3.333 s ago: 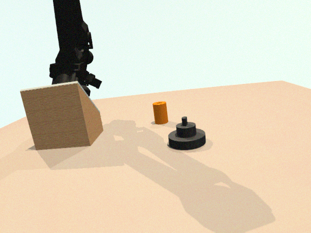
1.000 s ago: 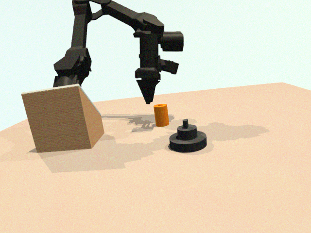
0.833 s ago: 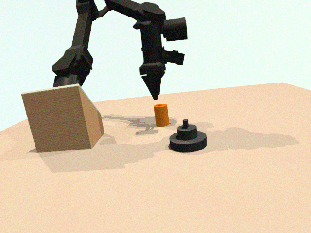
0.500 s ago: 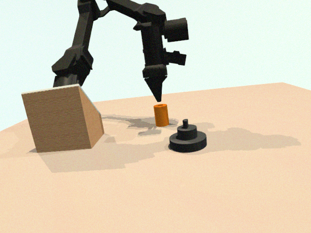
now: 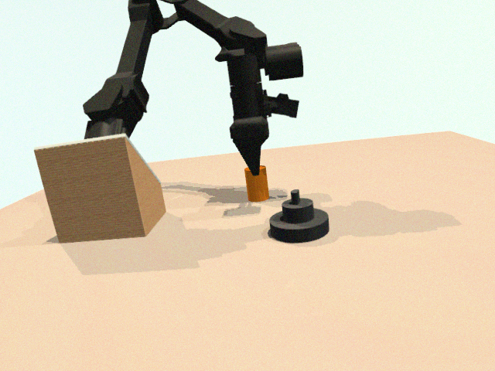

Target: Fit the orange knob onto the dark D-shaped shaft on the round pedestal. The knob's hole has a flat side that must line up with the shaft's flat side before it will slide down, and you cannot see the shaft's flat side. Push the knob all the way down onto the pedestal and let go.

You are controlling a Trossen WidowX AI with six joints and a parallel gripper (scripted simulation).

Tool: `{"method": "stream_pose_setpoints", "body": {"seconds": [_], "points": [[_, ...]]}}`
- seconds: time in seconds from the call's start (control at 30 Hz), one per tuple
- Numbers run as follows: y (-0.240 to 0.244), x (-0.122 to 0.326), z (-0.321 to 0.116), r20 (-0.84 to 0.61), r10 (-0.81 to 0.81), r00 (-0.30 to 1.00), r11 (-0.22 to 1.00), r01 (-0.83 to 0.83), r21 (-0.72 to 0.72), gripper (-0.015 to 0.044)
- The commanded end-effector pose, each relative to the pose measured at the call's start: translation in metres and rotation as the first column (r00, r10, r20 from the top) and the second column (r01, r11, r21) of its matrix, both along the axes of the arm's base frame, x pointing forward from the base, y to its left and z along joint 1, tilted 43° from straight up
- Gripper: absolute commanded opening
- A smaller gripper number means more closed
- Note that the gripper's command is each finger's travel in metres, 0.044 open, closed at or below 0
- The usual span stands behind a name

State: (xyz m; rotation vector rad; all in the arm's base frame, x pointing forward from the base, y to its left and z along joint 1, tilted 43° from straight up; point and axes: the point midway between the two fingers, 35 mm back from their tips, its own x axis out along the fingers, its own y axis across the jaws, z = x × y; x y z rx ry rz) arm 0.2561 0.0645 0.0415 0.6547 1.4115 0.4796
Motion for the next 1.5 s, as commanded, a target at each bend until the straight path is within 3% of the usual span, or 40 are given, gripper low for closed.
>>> {"method": "stream_pose_setpoints", "body": {"seconds": [0.0, 0.93, 1.27, 1.47], "points": [[0.004, 0.000, -0.005, -0.005, -0.003, 1.000, 1.000, 0.003, 0.002, 0.0440], [0.034, 0.002, -0.035, -0.004, -0.003, 1.000, 1.000, 0.003, 0.008, 0.0440], [0.034, 0.002, -0.035, -0.004, -0.003, 1.000, 1.000, 0.003, 0.008, 0.0177], [0.034, 0.002, -0.035, -0.004, -0.003, 1.000, 1.000, 0.003, 0.008, 0.0138]]}}
